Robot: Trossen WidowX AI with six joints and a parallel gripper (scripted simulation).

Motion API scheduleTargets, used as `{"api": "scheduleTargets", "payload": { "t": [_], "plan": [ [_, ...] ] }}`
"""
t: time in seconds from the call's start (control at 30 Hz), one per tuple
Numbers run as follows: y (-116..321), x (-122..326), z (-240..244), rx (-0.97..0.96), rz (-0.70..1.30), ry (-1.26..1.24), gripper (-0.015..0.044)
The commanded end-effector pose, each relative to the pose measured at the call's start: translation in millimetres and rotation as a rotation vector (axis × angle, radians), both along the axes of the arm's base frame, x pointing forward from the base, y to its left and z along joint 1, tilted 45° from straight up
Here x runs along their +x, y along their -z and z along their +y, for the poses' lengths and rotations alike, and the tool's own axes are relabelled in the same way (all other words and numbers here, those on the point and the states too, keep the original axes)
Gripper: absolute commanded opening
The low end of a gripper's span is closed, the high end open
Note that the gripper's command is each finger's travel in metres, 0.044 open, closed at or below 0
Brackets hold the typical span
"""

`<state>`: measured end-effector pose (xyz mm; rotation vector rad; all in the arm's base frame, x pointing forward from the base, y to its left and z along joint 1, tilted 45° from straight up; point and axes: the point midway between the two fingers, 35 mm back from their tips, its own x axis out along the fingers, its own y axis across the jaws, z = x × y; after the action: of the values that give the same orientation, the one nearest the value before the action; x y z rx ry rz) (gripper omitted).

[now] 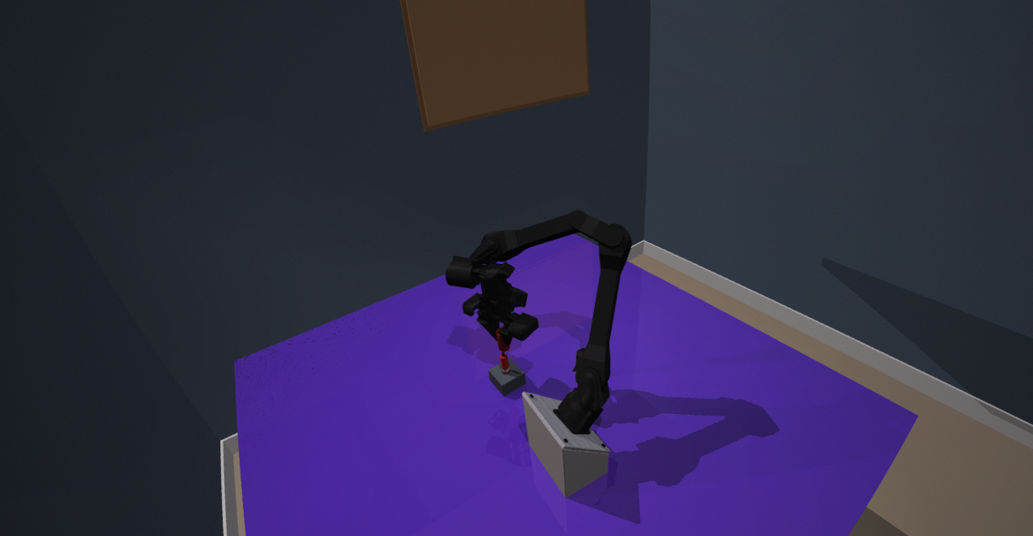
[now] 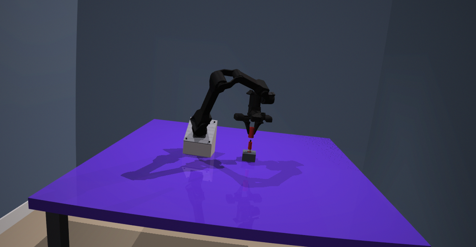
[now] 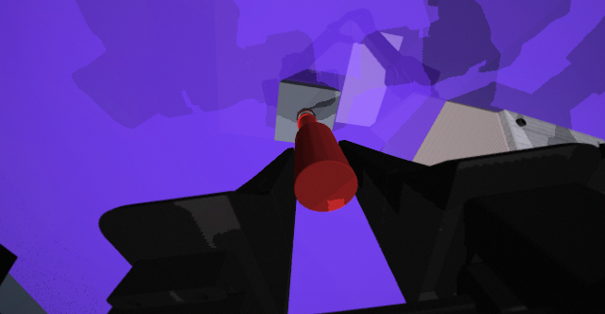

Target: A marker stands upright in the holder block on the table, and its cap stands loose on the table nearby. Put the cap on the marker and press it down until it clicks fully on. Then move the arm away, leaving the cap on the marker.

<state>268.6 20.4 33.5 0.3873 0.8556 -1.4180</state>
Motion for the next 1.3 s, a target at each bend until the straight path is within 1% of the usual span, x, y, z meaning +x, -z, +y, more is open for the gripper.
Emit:
{"api": "scheduleTargets", "payload": {
  "t": [0.0,1.27],
  "plan": [
    [0.2,1.0,6.6,0.003,-0.011,0.007,0.0000],
    [40.0,-2.7,-31.3,0.001,-0.012,0.007,0.0000]
  ]
}}
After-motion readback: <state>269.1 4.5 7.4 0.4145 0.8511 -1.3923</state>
